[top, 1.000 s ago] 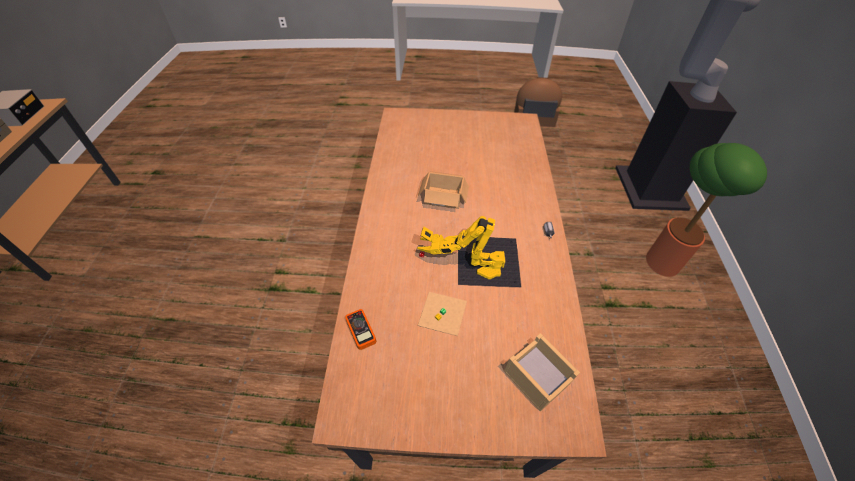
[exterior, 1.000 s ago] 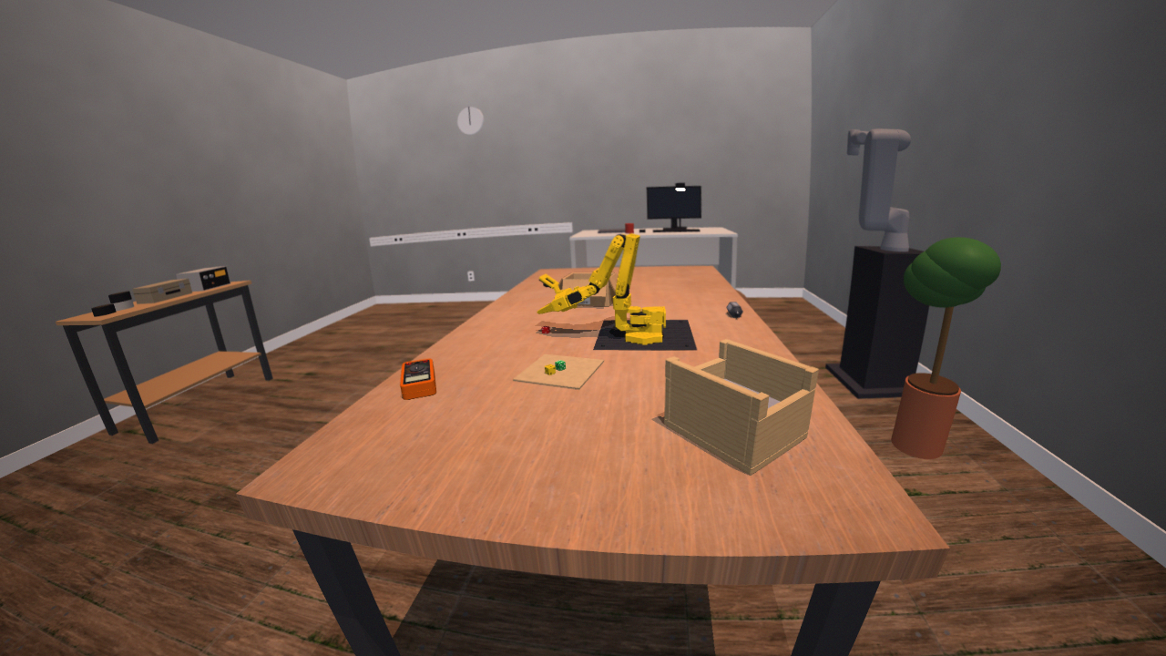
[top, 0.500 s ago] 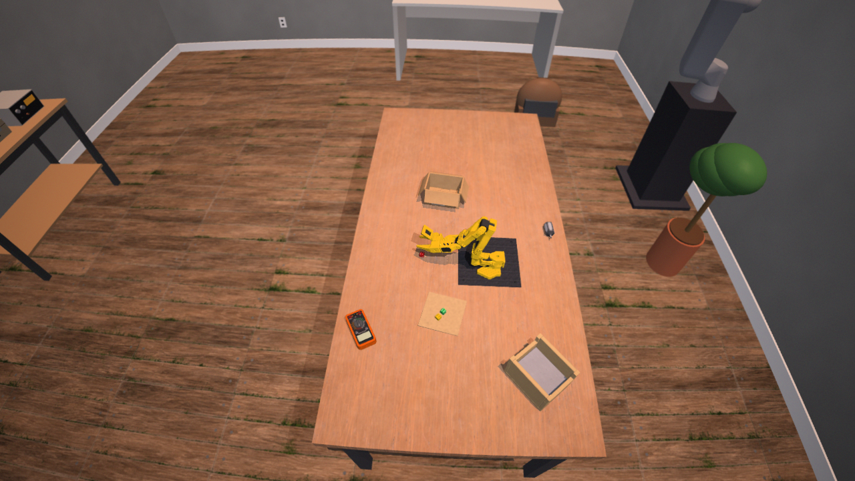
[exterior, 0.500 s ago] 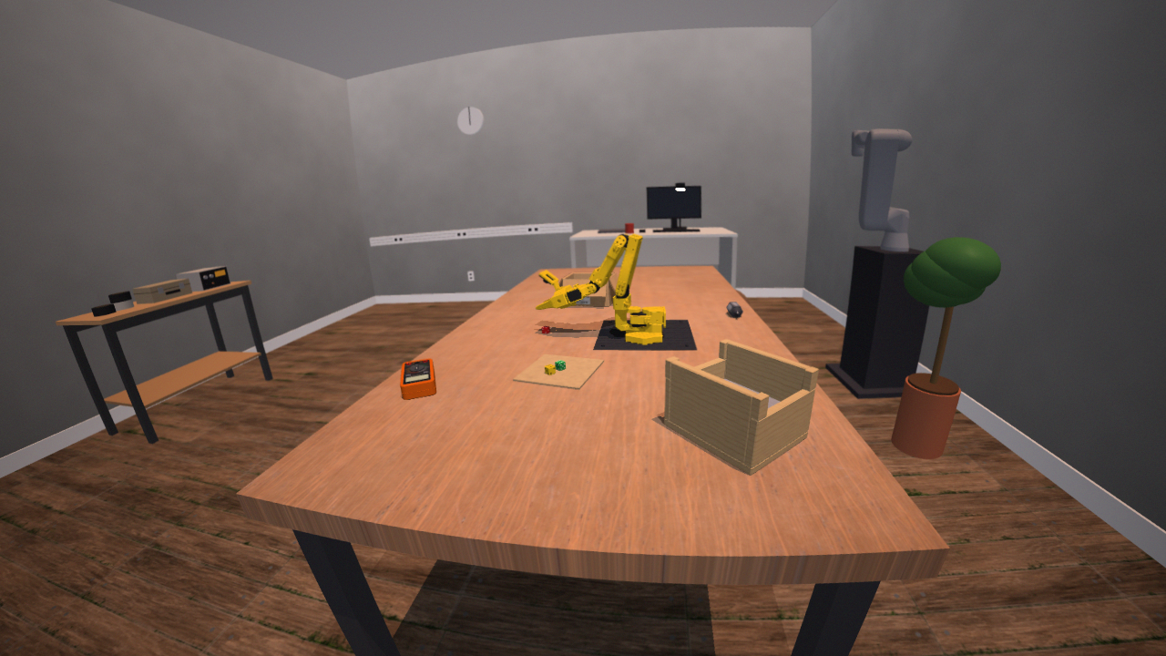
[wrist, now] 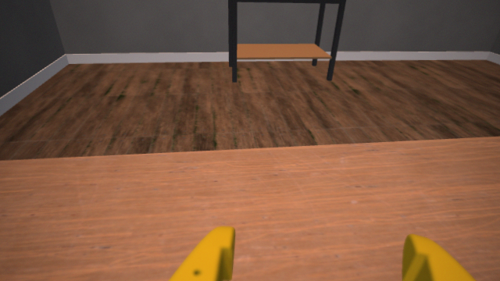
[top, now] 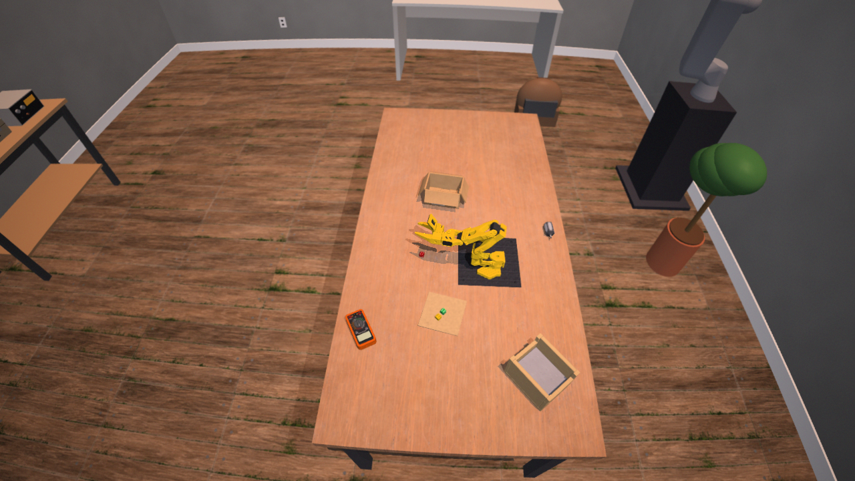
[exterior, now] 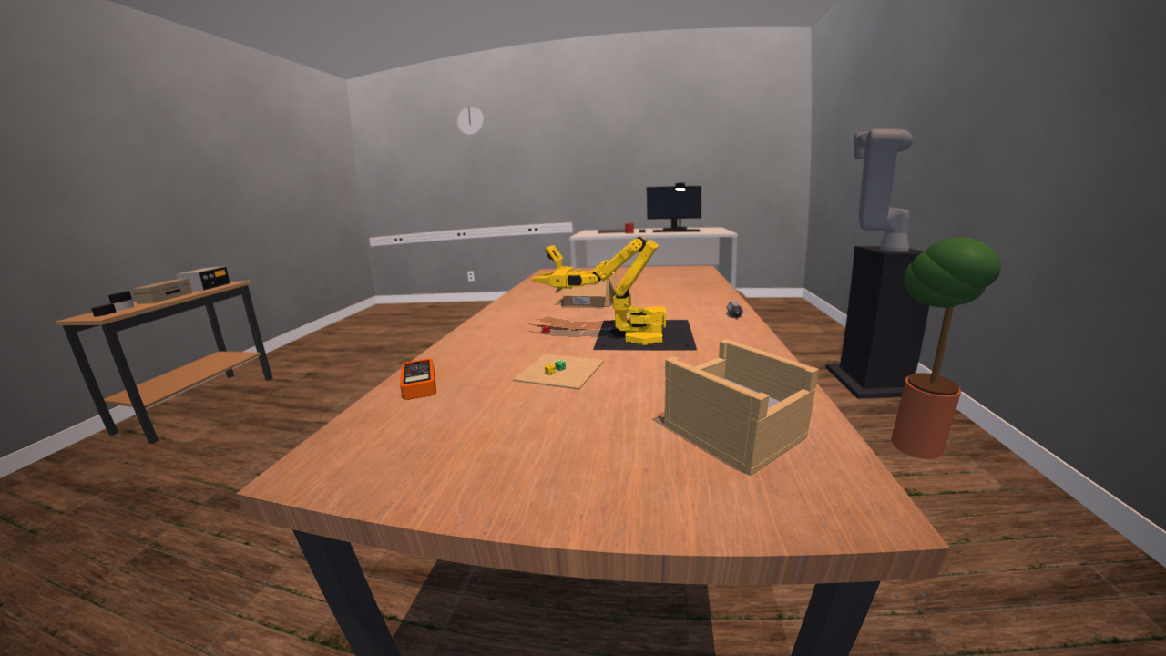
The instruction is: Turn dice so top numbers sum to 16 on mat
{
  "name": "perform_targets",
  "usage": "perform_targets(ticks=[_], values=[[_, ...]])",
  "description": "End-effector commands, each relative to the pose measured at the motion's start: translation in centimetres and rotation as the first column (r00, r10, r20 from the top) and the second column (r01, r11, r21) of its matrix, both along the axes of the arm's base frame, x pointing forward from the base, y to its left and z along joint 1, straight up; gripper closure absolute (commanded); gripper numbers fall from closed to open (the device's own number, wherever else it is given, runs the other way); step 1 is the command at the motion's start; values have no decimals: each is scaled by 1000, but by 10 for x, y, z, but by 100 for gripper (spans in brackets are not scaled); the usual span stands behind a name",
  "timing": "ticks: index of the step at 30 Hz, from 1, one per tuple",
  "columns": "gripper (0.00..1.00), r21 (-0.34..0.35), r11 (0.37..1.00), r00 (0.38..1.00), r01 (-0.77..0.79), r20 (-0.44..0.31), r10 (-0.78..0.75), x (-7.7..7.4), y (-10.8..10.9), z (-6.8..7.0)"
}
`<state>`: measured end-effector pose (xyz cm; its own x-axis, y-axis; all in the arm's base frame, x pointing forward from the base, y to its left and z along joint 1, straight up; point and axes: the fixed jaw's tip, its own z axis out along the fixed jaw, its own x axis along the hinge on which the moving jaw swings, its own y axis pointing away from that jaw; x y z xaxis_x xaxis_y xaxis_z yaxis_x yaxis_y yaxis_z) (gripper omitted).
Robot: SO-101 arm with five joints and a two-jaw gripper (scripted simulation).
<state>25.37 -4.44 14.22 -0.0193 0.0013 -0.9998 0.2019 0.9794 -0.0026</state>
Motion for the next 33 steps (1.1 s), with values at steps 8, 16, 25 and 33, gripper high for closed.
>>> perform_targets(ticks=[8,16,25,33], values=[[75,-15,1000,994,7,109,-6,-6,-1,25],[75,-12,1000,995,7,101,-6,-5,-1,25],[75,9,1000,999,4,44,-4,3,-2,24],[75,50,999,998,3,-65,0,15,-3,21]])
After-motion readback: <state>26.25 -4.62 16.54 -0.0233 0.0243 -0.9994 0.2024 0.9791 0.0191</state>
